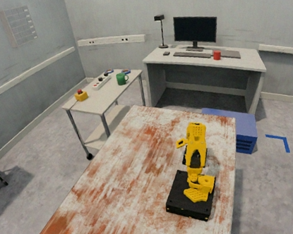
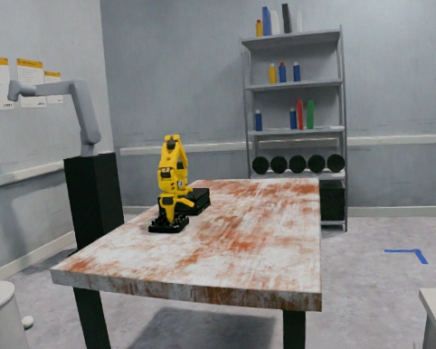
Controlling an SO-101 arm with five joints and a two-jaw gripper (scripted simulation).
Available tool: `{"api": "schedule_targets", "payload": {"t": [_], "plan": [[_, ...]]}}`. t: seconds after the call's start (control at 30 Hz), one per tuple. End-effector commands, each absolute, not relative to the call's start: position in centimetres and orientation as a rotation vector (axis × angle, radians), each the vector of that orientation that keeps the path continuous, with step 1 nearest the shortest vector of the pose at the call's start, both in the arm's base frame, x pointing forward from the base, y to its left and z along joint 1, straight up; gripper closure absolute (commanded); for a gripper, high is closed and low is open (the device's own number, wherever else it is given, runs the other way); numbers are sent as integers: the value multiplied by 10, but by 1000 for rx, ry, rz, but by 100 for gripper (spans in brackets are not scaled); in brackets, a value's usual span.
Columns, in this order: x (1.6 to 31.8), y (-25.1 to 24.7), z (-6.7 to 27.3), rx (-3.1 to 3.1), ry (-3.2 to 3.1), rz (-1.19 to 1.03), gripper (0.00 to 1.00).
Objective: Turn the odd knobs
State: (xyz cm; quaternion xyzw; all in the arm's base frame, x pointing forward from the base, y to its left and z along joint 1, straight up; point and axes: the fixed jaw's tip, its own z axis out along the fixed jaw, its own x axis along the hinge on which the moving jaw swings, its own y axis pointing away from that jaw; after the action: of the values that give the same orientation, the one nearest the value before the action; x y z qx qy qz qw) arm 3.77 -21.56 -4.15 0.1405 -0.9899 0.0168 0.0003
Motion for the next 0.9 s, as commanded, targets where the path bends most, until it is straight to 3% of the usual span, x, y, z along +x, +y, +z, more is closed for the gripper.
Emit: {"api": "schedule_targets", "payload": {"t": [0.0, 0.87], "plan": [[37, -210, -45, 332, -3124, 4, 99], [39, -210, -45, -270, -3131, 3, 99]]}}
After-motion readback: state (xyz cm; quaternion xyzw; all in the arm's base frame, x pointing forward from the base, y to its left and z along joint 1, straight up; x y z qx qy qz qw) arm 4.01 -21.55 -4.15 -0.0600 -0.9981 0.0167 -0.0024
